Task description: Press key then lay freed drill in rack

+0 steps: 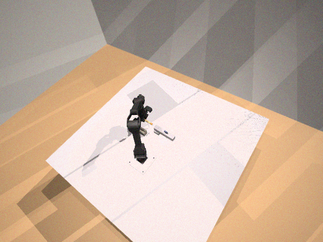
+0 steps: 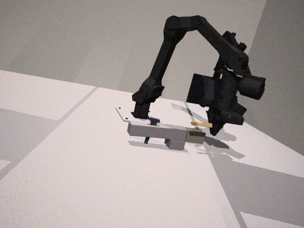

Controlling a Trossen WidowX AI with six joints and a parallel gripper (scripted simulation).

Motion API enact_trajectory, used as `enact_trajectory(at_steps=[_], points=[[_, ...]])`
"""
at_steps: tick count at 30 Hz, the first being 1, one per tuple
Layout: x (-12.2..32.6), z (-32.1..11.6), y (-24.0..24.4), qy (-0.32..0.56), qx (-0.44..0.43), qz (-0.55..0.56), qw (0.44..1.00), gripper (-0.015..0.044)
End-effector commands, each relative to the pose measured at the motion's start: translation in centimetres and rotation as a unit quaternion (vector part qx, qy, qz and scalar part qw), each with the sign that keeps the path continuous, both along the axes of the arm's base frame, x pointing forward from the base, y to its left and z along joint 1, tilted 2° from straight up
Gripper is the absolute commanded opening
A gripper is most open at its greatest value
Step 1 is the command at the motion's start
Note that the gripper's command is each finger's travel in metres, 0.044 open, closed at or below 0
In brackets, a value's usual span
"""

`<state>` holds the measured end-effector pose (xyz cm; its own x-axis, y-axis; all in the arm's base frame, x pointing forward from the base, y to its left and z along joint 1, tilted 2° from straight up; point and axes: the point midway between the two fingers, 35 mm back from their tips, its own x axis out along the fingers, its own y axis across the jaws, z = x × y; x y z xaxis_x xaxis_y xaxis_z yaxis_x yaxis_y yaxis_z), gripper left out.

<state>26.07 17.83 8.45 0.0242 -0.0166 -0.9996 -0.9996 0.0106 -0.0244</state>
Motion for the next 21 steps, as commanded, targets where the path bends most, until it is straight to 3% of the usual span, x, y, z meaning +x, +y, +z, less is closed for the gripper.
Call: enact_trajectory(at_steps=[1,21], points=[[0.1,0.3,0.12,-0.001,0.002,0.0,1.0,0.0],[0.2,0.8,0.23,-0.001,0.002,0.0,1.0,0.0]])
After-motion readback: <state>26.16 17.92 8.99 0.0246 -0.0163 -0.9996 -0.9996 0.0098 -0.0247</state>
